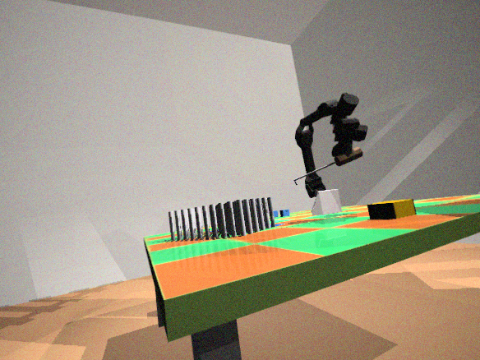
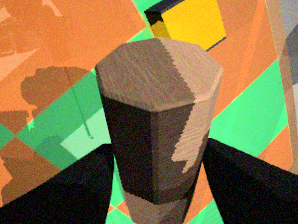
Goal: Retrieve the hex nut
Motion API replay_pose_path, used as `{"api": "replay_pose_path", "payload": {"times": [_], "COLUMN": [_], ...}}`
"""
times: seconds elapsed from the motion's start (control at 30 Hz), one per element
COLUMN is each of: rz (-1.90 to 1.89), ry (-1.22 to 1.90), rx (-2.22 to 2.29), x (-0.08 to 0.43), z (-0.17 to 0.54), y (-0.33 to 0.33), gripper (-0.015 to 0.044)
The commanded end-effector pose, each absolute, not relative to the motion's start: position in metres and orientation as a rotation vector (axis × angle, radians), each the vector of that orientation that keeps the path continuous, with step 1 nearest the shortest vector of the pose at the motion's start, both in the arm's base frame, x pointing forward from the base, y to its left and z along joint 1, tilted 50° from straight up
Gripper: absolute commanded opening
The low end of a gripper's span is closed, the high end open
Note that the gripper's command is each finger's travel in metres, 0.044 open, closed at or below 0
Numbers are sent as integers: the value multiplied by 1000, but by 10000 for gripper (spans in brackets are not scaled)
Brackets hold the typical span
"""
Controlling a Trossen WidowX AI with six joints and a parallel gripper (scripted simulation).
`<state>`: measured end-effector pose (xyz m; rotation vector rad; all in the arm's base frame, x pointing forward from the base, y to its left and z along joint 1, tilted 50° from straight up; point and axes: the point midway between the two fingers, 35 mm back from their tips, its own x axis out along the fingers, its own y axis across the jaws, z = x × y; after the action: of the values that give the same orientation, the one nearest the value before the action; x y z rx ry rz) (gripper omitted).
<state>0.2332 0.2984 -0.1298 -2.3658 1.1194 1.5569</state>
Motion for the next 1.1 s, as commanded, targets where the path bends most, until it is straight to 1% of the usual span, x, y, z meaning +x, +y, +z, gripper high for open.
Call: {"api": "replay_pose_path", "payload": {"times": [0.0,0.47,1.07], "rz": [1647,2029,2033], "ry": [1038,739,734], "rx": [-2462,-2777,-2781], "x": [227,198,197], "z": [-138,-174,-184], "y": [306,316,310], "gripper": [0,0,0]}}
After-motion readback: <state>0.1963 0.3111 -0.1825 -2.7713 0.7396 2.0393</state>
